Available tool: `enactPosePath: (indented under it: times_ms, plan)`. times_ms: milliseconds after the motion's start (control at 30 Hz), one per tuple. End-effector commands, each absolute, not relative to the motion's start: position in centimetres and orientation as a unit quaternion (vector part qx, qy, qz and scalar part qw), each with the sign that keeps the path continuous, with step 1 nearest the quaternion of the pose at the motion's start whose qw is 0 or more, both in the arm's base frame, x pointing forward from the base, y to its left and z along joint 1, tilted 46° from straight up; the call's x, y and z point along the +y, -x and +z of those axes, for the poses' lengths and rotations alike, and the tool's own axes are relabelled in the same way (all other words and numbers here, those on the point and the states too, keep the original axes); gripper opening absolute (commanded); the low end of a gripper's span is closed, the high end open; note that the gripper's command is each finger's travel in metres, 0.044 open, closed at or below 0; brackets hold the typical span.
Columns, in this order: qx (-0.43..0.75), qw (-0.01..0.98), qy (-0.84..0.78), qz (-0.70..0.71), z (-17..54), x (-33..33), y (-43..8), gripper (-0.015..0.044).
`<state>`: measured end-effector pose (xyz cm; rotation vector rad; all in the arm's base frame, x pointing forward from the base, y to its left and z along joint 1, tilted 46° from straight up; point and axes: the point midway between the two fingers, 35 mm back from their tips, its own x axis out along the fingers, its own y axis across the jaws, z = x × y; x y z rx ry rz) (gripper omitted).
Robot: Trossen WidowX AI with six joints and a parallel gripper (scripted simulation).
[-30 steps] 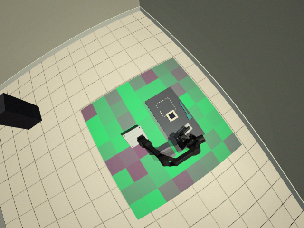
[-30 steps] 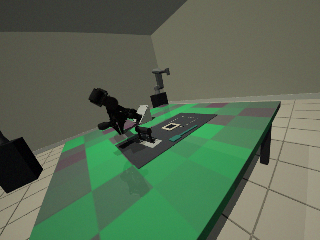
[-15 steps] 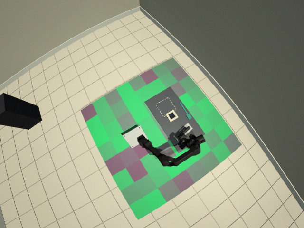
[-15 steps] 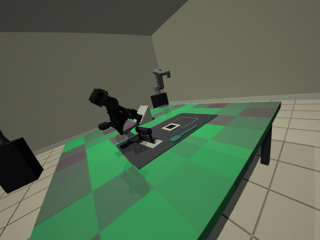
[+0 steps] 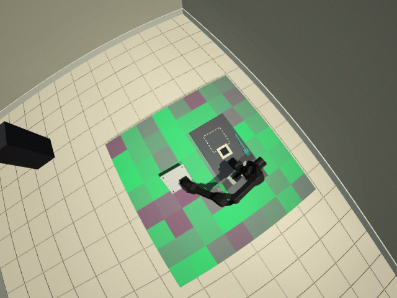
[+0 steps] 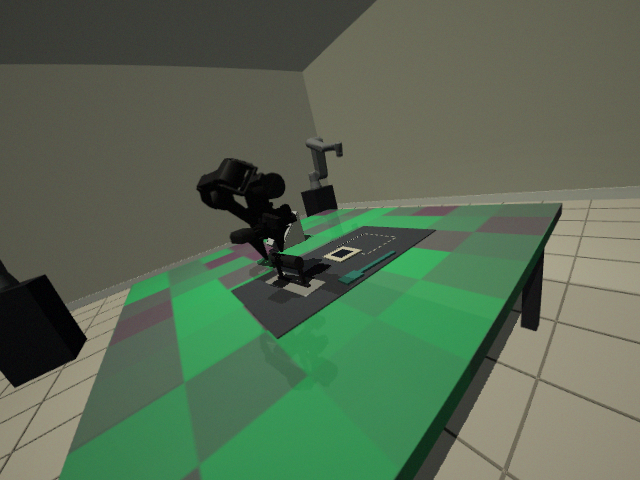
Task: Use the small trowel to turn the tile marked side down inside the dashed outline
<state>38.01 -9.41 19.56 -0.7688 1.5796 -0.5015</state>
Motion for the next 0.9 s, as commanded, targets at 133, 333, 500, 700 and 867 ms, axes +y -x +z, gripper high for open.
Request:
enactPosePath:
  times_ms: [133,333,500,700,867]
  plan:
    - [0.683,0.609,0.339,-0.219,18.4,-7.2,-39.1,0.027]
    - [0.682,0.611,0.334,-0.222,18.0,-7.6,-39.1,0.027]
    - [0.681,0.615,0.327,-0.227,17.5,-8.2,-39.2,0.027]
    - [0.679,0.619,0.319,-0.232,16.8,-8.9,-39.2,0.027]
    - [0.677,0.623,0.313,-0.236,16.3,-9.6,-39.2,0.027]
